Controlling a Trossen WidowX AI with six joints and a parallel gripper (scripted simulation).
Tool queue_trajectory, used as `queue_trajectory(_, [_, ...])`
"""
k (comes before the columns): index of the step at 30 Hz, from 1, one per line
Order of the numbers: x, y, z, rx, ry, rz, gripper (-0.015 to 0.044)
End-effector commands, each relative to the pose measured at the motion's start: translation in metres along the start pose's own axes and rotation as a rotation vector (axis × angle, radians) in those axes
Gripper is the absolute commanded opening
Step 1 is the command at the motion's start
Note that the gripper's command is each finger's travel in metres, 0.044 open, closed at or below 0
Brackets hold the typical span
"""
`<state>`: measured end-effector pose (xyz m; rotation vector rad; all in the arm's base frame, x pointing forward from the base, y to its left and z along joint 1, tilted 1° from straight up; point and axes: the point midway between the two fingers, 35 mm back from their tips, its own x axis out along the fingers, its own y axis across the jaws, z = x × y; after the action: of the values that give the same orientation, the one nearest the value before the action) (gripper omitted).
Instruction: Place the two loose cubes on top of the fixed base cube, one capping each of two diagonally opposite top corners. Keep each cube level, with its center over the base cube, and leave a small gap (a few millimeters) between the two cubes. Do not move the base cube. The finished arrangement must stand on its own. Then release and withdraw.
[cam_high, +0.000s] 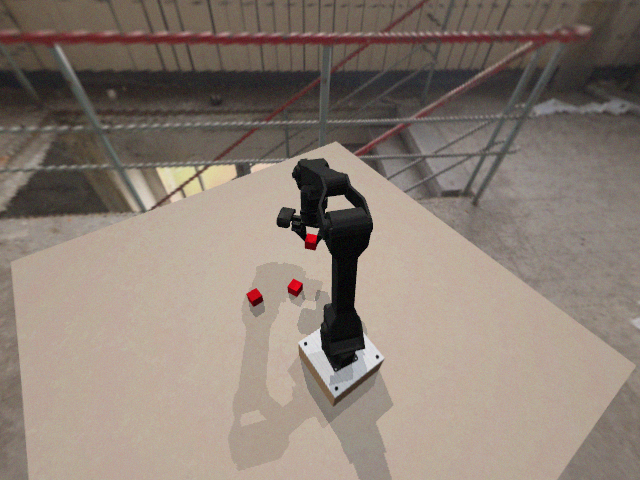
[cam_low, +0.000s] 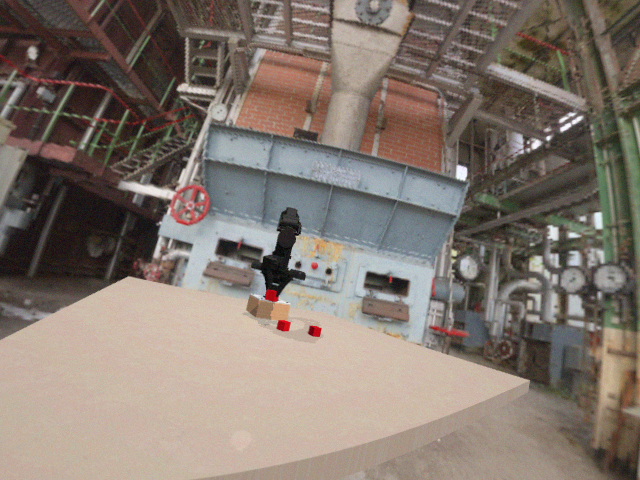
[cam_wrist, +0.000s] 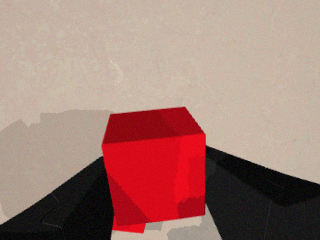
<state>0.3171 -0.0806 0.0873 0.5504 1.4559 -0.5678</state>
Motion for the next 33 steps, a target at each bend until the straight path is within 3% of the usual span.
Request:
queue_trajectory(1, [0.002, 0.011, -0.008, -0.005, 0.001, 0.004, 0.0105])
queue_trajectory(33, [0.021, 0.083, -0.081, -0.061, 0.009, 0.013, 0.0105])
